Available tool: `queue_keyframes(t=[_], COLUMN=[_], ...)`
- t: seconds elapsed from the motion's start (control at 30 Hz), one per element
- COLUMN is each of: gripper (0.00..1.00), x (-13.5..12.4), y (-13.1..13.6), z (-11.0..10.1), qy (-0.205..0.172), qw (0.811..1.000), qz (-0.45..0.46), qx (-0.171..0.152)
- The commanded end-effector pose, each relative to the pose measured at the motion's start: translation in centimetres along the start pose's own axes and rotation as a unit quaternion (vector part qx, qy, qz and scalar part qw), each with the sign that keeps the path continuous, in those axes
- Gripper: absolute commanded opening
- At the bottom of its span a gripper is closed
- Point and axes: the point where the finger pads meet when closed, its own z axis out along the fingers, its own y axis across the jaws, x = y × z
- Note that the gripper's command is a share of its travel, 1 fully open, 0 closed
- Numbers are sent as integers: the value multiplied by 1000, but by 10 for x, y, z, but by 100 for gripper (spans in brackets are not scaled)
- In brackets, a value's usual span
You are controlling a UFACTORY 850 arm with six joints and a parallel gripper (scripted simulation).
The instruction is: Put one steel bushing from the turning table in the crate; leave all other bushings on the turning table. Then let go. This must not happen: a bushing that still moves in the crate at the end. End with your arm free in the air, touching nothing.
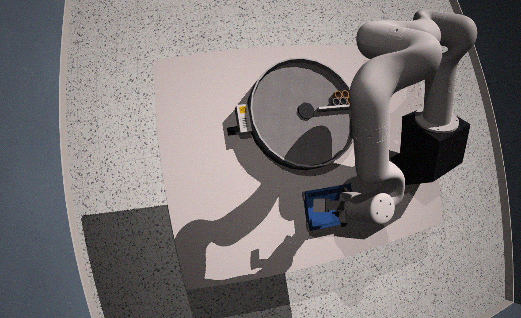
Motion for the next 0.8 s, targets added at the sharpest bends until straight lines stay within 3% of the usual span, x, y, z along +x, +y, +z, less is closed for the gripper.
queue_keyframes(t=[0.0,0.33,0.57,0.77], gripper=[0,0,0,0], x=[1,1,1,1], y=[-1,-1,-1,-1], z=[-1,16,53,58], qy=[0,0,0,0], qw=[1000,1000,1000,1000], qz=[0,0,0,0], qx=[1,1,1,1])
